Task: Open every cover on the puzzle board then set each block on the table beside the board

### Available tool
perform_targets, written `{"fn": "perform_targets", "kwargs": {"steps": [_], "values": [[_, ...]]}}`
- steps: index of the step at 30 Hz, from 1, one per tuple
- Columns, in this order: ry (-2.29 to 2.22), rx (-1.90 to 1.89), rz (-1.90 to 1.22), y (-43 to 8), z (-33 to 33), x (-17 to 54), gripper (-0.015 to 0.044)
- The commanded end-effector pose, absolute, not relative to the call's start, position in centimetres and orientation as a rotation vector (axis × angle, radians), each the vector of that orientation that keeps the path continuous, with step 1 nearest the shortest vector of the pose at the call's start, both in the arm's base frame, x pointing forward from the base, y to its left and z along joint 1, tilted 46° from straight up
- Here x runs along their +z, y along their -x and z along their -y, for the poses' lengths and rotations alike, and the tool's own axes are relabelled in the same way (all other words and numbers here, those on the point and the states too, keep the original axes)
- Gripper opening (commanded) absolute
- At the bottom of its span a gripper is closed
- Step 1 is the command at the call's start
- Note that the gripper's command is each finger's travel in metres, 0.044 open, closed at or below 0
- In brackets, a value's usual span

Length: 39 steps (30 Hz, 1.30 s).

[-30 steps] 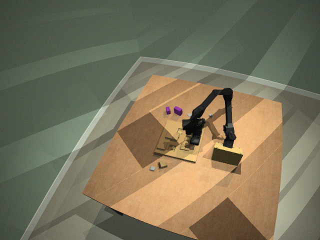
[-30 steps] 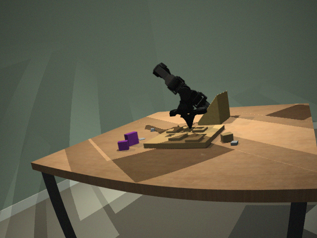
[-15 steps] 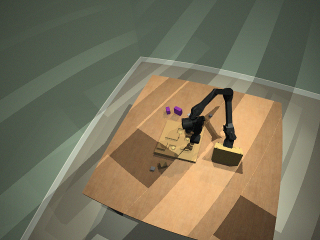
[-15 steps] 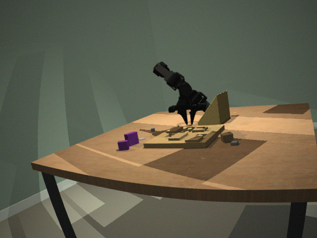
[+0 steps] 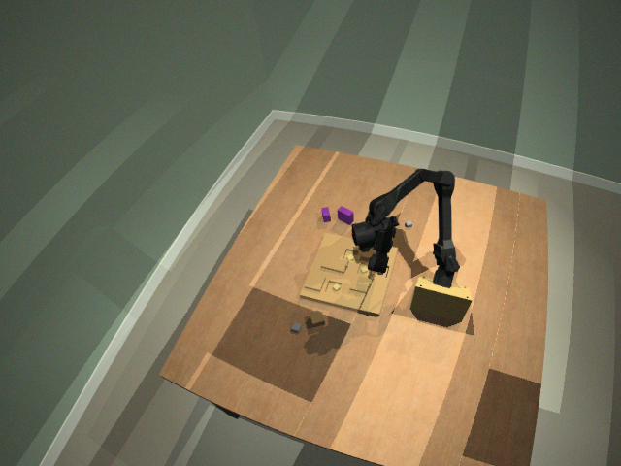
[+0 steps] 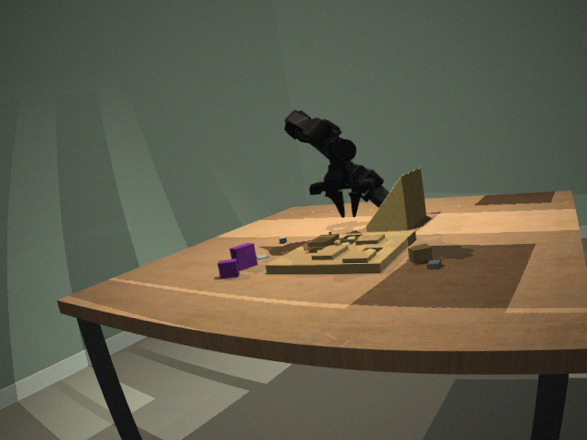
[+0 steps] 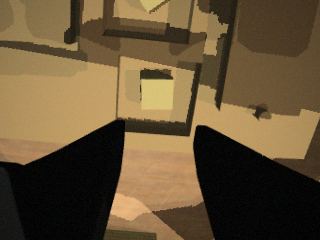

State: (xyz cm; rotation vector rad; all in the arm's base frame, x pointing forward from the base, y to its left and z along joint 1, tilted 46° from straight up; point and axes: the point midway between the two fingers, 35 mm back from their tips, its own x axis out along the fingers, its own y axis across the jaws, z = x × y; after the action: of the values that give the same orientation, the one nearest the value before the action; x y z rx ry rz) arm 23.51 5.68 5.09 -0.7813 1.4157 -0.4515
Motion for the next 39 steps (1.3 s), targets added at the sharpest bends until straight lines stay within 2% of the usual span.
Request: {"fn": "perform_targets", "kwargs": {"steps": [1,39], "values": [[0.783,-0.454,-1.421,-23.5,-5.1,4.6,0.0144],[0.837,-0.410,-1.441,-23.9,-3.2,2.9,0.0144]]}}
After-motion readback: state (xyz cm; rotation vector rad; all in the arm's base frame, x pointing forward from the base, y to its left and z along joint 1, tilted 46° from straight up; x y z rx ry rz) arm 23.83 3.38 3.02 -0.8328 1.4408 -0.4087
